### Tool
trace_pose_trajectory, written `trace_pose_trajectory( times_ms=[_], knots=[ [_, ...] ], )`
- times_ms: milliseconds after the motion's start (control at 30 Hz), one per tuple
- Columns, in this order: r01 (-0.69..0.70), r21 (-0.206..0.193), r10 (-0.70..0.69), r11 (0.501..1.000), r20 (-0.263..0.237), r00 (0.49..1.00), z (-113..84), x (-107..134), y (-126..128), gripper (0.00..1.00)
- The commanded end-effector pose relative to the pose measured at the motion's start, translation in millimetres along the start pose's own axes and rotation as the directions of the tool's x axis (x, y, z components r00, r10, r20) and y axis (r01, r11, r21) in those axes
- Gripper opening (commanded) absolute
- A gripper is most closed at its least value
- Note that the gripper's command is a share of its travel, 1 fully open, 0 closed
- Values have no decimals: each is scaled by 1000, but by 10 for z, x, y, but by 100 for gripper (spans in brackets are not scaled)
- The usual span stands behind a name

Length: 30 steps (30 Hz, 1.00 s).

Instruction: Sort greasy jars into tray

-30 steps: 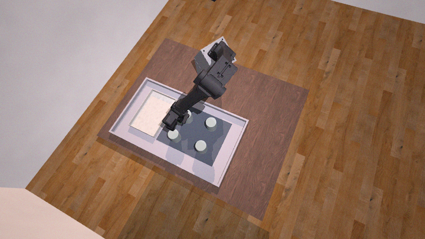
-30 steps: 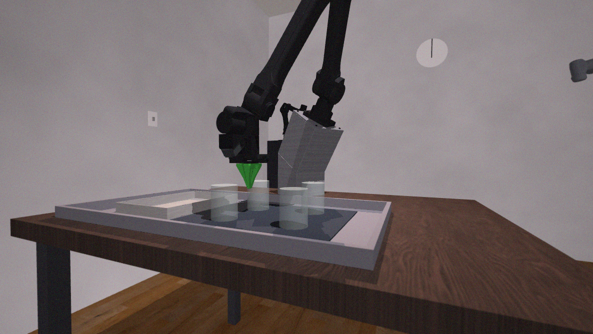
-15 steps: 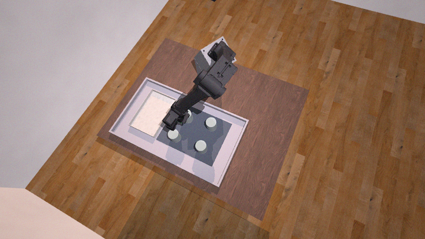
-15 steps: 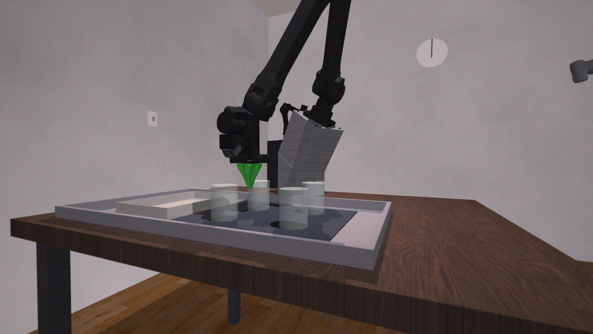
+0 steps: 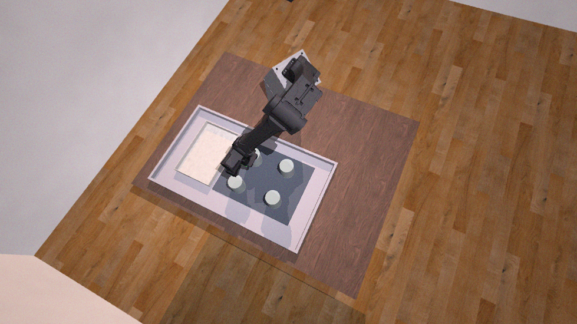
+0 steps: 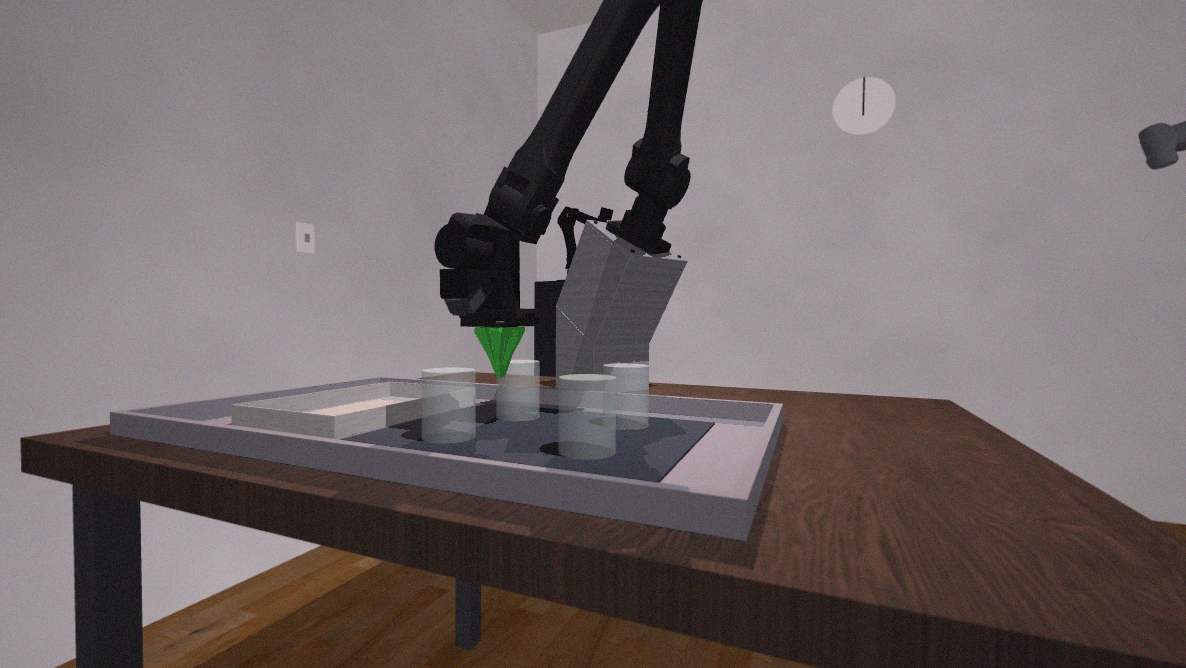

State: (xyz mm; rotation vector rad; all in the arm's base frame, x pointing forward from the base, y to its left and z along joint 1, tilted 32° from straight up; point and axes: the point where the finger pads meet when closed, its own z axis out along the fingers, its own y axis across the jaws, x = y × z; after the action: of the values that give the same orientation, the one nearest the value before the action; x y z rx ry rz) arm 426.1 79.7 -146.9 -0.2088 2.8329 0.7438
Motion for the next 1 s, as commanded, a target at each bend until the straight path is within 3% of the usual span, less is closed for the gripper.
trace_pose_trajectory(
  times_ms=[0,533,967],
  knots=[
    [7,4,-7,1000,16,1000,-41,-22,15,0],
    [7,4,-7,1000,16,1000,-41,-4,14,0],
    [7,4,-7,1000,16,1000,-46,-350,17,0]
  ],
)
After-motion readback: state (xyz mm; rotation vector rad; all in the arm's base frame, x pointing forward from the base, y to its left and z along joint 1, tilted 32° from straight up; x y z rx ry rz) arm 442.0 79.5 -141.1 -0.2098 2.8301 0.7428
